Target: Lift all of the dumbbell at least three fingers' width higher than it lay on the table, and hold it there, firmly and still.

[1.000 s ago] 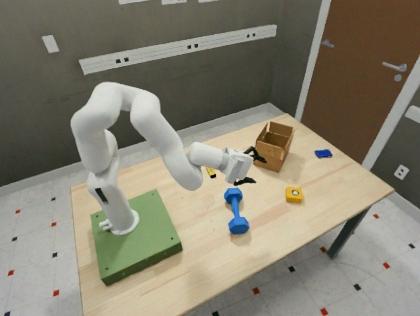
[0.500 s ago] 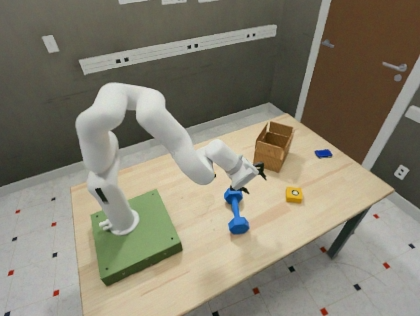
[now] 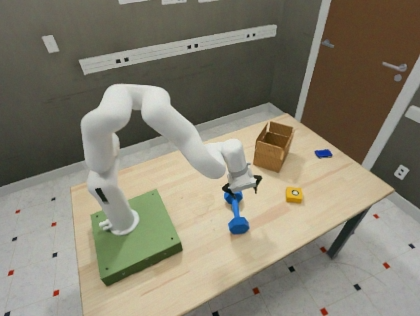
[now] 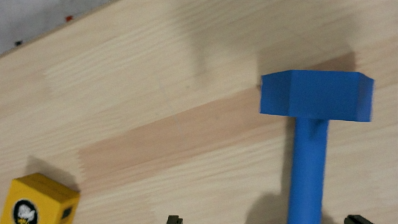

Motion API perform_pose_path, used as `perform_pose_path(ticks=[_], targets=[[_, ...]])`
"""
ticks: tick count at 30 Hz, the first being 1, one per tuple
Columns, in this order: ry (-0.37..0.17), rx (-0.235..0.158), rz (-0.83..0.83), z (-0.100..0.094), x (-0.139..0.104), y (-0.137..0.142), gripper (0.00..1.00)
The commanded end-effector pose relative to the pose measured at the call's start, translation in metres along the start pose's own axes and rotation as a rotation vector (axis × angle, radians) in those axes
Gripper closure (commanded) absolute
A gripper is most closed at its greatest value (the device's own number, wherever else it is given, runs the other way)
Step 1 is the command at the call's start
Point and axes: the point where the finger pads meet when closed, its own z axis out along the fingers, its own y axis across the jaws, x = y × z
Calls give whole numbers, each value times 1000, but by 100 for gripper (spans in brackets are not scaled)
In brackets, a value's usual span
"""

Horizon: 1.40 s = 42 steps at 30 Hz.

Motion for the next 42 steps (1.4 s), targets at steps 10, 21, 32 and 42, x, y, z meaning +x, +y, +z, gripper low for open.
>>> perform_pose_path(ticks=[10, 21, 32, 42], targets=[[10, -234, 85, 4, -1, 33, 0], [10, -235, 85, 57, -1, 47, 0], [10, -235, 85, 100, 0, 58, 0], [10, -235, 85, 100, 0, 58, 0]])
